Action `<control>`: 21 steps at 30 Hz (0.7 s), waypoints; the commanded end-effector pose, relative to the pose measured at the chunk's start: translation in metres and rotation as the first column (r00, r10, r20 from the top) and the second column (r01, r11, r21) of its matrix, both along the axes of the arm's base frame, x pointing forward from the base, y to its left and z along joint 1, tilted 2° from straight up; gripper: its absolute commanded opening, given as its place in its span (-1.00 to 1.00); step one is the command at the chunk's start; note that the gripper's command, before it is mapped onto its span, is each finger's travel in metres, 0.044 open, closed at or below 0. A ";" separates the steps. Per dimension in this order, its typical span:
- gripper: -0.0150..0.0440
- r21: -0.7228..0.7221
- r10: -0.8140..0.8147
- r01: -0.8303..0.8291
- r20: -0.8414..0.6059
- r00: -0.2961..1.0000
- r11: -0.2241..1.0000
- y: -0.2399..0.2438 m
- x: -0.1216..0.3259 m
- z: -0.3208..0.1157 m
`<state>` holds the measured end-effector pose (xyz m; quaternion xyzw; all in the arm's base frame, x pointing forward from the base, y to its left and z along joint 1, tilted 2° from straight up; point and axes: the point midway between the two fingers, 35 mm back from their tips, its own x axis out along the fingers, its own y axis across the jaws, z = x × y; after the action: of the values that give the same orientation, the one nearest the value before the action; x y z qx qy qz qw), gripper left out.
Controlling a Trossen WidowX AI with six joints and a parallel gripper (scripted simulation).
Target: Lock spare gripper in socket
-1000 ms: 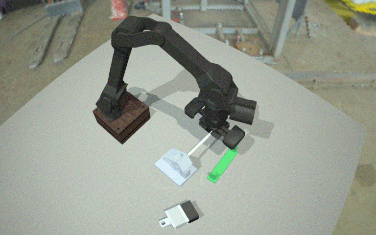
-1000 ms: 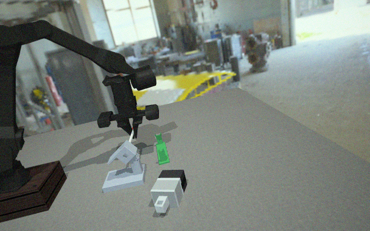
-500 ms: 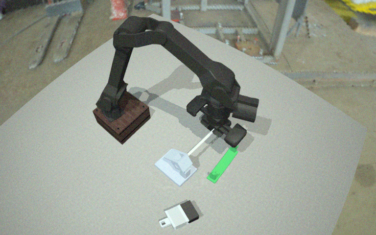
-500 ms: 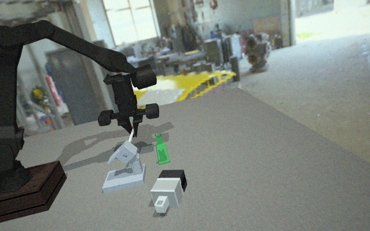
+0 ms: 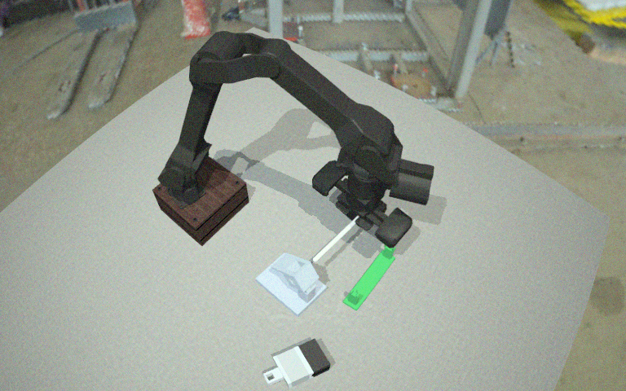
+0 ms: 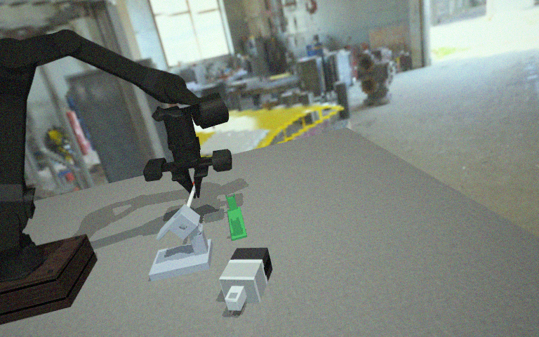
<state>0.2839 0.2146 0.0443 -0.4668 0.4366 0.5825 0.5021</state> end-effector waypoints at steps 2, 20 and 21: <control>-0.49 0.008 -0.002 0.002 0.000 1.000 1.000 0.005 0.001 0.004; -0.49 0.001 -0.001 0.001 -0.008 1.000 1.000 0.010 0.000 0.009; -0.49 0.000 0.000 0.000 -0.008 1.000 1.000 0.009 -0.001 0.011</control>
<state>0.2823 0.2227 0.0485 -0.4647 0.4416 0.5845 0.4974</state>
